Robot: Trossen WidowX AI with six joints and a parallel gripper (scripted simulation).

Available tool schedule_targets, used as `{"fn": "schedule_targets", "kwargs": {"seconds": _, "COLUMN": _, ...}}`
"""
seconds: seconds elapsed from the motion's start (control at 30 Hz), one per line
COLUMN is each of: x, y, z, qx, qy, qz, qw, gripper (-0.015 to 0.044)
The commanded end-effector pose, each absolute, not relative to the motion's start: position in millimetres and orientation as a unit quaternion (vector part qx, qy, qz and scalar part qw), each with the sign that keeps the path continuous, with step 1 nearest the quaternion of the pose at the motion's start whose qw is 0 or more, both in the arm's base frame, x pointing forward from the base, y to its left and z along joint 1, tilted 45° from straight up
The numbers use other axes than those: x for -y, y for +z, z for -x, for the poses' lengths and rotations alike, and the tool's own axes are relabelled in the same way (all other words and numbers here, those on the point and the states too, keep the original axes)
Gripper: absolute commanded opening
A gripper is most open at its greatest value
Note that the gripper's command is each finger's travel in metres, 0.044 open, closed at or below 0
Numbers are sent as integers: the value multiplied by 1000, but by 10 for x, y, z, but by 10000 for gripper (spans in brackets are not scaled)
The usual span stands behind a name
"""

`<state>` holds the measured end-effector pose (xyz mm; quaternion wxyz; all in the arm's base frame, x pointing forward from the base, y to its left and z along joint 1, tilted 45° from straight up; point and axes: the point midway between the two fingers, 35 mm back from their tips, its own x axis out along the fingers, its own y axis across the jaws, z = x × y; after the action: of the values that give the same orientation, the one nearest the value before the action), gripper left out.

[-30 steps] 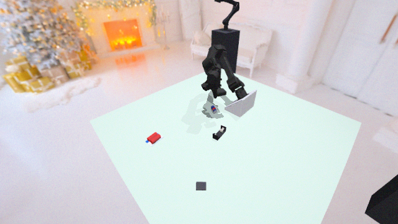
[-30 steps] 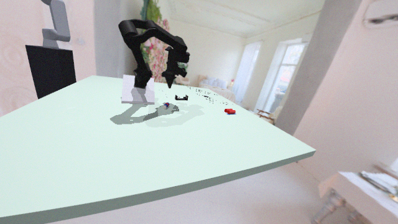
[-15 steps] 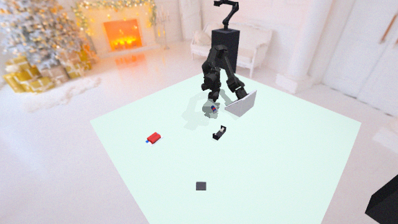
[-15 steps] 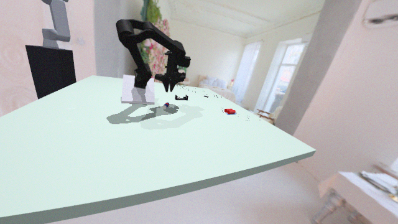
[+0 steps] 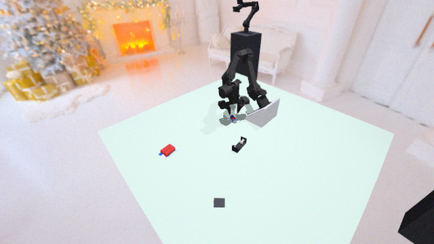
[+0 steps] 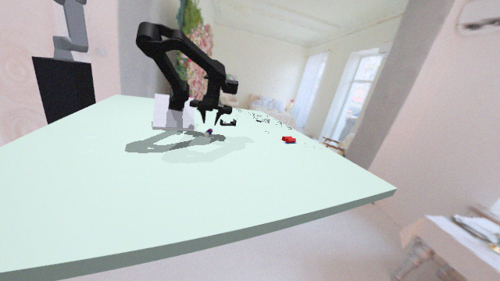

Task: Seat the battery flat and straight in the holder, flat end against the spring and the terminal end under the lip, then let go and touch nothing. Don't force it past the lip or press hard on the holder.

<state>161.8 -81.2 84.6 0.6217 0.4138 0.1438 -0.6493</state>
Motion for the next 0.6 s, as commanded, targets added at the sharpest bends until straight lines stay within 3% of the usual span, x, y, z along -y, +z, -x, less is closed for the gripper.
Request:
{"fn": "schedule_targets", "kwargs": {"seconds": 0.0, "x": 825, "y": 852, "z": -1617, "qx": -134, "qy": -650, "qz": -421, "qw": 619, "gripper": 247}}
{"fn": "schedule_targets", "kwargs": {"seconds": 0.57, "x": 993, "y": 656, "z": -1665, "qx": -135, "qy": -650, "qz": -423, "qw": 617, "gripper": 247}}
